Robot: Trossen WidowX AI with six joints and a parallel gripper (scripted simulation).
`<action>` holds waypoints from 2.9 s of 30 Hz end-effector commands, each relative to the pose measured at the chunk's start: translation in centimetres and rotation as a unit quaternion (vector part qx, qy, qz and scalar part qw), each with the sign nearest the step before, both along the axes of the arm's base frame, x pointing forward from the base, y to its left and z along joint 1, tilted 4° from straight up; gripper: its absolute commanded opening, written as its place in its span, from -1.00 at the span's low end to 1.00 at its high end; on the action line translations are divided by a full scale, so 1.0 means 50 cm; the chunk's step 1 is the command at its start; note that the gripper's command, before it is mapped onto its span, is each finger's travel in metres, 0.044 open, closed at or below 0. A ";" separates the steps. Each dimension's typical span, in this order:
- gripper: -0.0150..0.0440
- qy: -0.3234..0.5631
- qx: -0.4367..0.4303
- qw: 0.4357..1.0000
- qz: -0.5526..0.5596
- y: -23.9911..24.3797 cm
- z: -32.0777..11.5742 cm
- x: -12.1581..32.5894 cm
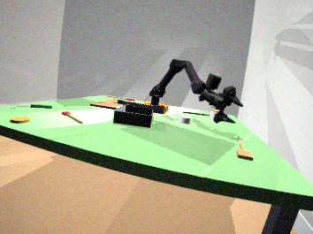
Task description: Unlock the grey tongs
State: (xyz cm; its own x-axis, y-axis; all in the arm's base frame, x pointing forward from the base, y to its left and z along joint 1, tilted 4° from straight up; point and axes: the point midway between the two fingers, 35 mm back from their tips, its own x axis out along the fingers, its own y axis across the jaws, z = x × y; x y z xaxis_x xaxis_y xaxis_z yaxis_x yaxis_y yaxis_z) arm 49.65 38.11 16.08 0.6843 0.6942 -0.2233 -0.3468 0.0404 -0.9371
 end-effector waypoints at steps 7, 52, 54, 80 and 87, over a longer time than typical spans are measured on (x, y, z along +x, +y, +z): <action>1.00 0.254 0.135 0.943 -0.168 -0.189 -0.022 0.036; 1.00 0.337 0.602 -0.199 -0.696 -0.865 -0.081 -0.348; 1.00 0.336 0.597 -0.198 -0.701 -0.865 -0.083 -0.354; 1.00 0.289 0.594 -0.270 -0.701 -0.869 -0.110 -0.384; 1.00 0.289 0.594 -0.270 -0.701 -0.869 -0.133 -0.380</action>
State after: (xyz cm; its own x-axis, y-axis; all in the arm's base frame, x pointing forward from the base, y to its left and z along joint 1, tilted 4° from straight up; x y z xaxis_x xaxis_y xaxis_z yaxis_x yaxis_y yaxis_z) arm 30.72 -5.31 10.34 0.1076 0.0369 -0.9935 0.9760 -0.1944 0.0984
